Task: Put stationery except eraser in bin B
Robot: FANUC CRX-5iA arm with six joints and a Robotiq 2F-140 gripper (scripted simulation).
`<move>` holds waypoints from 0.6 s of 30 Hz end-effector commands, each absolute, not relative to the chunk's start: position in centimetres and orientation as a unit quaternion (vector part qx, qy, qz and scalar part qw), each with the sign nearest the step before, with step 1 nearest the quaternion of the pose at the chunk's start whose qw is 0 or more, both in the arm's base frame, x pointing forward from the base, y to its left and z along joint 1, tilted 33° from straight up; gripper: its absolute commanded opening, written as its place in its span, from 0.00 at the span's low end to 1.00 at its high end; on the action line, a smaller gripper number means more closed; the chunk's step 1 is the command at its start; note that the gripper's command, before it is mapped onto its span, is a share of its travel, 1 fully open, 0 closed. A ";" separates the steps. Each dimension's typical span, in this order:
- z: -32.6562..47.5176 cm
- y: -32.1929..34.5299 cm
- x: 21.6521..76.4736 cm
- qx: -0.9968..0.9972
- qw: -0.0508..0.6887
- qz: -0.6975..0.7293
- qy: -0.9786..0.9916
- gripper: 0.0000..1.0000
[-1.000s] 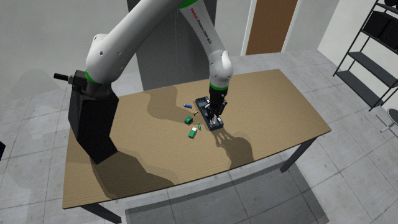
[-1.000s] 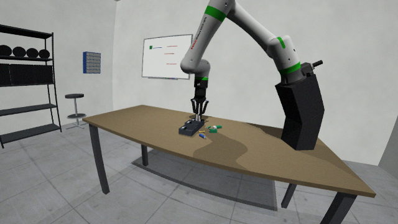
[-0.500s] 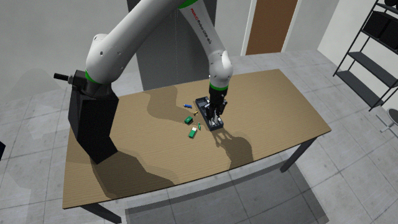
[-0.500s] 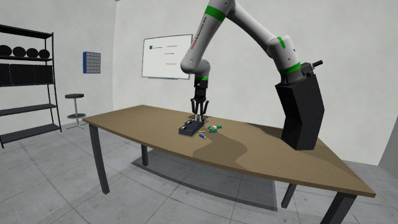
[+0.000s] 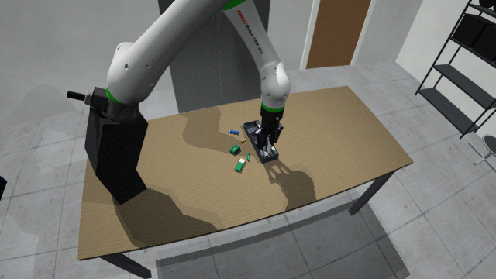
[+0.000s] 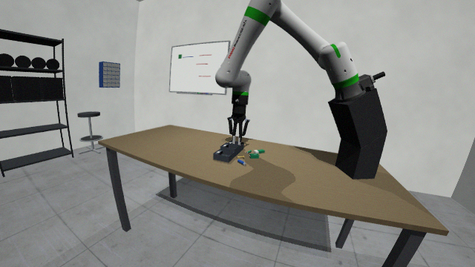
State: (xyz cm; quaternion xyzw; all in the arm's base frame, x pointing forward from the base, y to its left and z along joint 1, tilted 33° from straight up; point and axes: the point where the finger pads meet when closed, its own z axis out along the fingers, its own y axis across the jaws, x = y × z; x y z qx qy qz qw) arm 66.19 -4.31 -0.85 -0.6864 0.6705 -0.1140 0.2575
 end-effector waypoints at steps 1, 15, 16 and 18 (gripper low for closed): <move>-0.6 -4.4 66.0 -0.686 0.257 -0.114 0.671 0.18; 0.9 -4.7 65.2 -0.686 0.257 -0.114 0.671 0.18; 1.0 -4.8 65.1 -0.686 0.257 -0.114 0.671 0.18; 1.1 -4.8 65.0 -0.686 0.257 -0.114 0.671 0.18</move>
